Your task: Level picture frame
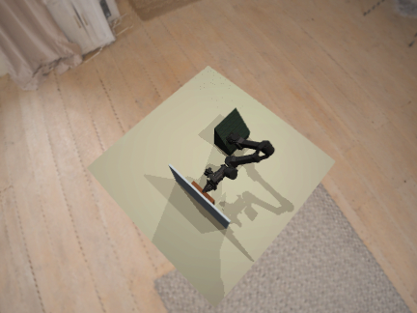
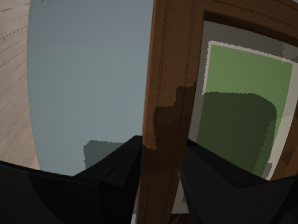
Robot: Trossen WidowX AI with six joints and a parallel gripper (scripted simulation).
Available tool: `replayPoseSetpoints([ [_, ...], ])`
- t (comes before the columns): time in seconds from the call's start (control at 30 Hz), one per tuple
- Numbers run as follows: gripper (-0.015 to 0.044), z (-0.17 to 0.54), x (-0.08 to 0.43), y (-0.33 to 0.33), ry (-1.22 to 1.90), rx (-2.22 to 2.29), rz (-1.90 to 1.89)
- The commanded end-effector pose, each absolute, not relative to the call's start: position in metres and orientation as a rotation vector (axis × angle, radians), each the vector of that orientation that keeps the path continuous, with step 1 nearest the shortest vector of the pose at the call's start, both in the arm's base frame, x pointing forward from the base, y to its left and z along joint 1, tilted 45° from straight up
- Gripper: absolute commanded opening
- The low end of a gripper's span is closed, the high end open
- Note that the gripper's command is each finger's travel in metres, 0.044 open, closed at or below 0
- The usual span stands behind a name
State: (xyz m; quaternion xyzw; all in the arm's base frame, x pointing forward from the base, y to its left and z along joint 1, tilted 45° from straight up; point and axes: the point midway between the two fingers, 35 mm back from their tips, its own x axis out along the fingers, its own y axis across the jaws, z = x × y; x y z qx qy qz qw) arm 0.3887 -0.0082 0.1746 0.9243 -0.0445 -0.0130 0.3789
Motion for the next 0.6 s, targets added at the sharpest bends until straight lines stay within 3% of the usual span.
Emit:
replayPoseSetpoints([
  [0.0,0.0053,0.175,0.389,-0.008,-0.114,2.363,-0.033],
  [0.27,0.0260,0.175,0.389,-0.008,-0.114,2.363,-0.033],
  [0.43,0.0260,0.176,0.383,-0.007,-0.115,2.387,-0.032],
  [0.57,0.0260,0.181,0.350,-0.001,-0.122,2.531,-0.027],
])
